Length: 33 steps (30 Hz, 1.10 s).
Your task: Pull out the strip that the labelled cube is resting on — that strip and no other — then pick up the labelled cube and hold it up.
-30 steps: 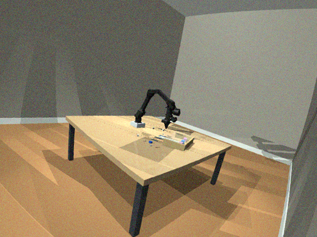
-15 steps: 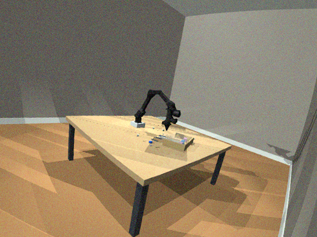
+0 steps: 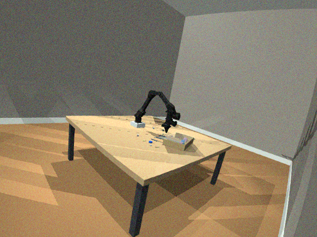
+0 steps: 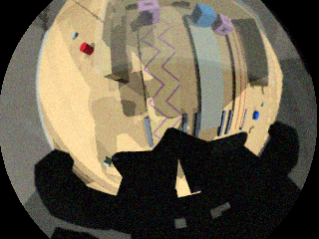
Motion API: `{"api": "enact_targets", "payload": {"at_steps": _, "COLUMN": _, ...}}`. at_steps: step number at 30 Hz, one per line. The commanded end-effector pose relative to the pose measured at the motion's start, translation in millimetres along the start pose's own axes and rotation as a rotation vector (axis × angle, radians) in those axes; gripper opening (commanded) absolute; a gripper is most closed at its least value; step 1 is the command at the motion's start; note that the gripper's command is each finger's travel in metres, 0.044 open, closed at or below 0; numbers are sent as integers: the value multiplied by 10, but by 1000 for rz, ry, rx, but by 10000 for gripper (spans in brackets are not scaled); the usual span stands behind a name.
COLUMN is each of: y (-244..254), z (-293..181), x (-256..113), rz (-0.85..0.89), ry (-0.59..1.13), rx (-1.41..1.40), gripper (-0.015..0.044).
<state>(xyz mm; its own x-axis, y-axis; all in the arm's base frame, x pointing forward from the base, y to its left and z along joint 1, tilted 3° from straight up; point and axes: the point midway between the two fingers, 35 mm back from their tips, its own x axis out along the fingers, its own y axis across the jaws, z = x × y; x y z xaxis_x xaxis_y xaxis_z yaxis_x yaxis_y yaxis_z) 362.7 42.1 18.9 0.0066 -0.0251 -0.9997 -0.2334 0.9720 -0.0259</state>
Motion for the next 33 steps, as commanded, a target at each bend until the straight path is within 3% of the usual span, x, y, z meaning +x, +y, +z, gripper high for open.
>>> {"api": "enact_targets", "payload": {"at_steps": 1, "y": 16, "z": -30, "x": 95, "rz": 5, "ry": 11, "rx": -3, "gripper": 0}}
{"api": "enact_targets", "payload": {"at_steps": 33, "y": 25, "z": -36, "x": 287, "rz": 5, "ry": 12, "rx": -3, "gripper": 0}}
